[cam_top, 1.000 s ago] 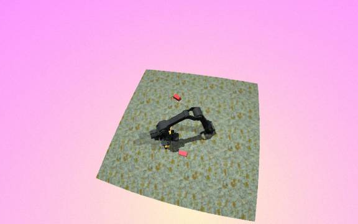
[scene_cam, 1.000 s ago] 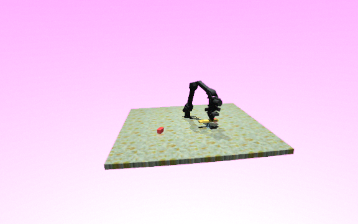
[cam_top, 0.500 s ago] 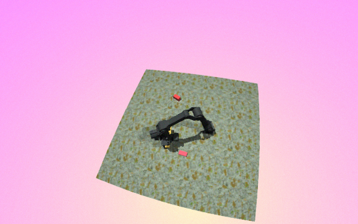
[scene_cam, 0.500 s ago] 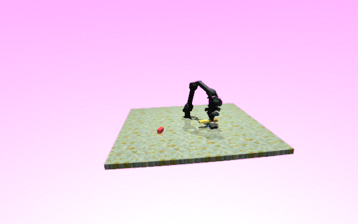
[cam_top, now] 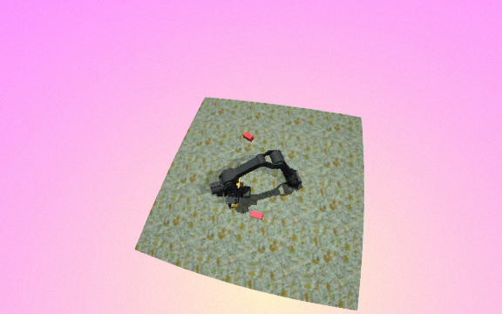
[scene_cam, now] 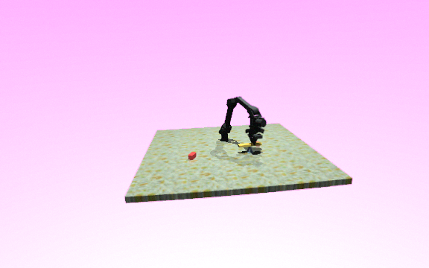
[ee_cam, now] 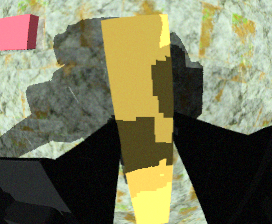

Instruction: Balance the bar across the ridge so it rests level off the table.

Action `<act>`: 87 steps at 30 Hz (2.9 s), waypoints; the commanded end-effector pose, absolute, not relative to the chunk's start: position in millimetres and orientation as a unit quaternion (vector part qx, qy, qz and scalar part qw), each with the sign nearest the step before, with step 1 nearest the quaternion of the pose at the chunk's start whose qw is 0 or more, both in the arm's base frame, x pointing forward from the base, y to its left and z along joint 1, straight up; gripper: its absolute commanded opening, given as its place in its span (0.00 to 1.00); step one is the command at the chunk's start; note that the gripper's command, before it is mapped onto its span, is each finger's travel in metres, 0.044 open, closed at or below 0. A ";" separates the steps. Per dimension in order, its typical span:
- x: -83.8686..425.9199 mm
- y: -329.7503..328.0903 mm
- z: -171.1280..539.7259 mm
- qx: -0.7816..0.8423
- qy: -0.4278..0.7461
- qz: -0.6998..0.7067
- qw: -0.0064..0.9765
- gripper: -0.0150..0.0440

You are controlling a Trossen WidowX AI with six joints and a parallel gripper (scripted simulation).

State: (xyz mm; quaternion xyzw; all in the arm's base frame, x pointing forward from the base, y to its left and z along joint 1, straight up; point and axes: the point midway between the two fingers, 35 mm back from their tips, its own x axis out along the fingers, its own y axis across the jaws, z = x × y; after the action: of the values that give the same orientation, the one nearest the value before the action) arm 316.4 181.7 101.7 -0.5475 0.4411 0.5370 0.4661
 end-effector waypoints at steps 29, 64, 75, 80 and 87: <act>316.2 181.8 102.7 -0.546 0.442 0.537 0.467 0.25; 316.3 181.7 102.0 -0.547 0.441 0.537 0.466 0.25; 316.3 181.7 102.0 -0.547 0.441 0.537 0.466 0.54; 316.3 181.7 102.0 -0.547 0.441 0.537 0.466 0.54; 316.3 181.7 102.0 -0.547 0.441 0.537 0.466 0.54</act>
State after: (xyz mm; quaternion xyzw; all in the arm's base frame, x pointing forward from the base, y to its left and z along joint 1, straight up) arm 316.3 181.6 101.9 -0.5474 0.4413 0.5371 0.4659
